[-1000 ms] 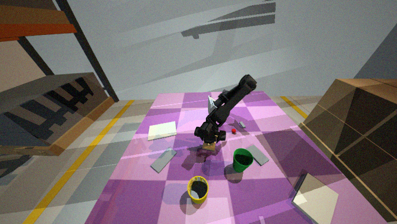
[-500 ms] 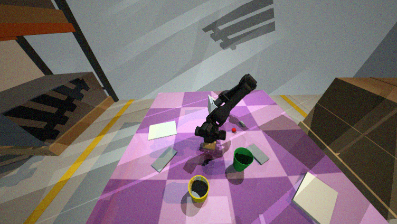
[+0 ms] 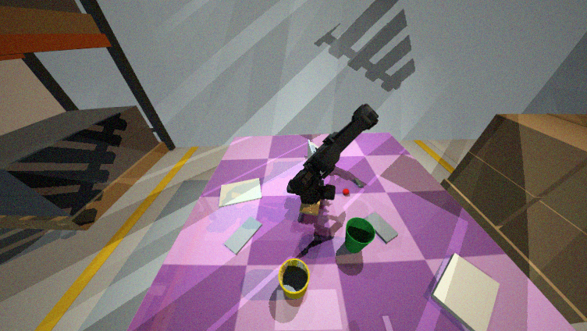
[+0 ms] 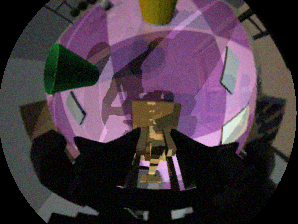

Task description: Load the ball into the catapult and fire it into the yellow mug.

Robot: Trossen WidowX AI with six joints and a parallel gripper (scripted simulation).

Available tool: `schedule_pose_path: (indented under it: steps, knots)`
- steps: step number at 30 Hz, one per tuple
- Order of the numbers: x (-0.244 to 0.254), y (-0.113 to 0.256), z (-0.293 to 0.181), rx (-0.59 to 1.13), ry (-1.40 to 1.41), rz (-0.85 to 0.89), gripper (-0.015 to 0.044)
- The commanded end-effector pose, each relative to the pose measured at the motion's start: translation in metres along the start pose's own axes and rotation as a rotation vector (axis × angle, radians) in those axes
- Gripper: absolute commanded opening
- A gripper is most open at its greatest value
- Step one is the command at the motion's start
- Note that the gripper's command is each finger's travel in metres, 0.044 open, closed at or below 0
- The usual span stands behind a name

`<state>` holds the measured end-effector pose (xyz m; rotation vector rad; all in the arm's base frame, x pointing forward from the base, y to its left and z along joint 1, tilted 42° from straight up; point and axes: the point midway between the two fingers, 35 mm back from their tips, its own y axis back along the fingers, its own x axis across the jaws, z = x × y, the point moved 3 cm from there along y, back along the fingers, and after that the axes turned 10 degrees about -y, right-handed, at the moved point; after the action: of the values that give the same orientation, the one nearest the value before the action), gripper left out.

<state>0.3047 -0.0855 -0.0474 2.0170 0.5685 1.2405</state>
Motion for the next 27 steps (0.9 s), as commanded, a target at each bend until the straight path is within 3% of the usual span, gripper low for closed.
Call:
schedule_pose_path:
  steps: [1, 27]
  knots:
    - [0.002, 0.007, 0.001, -0.007, 0.009, -0.006, 0.0]
    - [0.002, -0.035, 0.002, -0.005, 0.001, -0.001, 0.0]
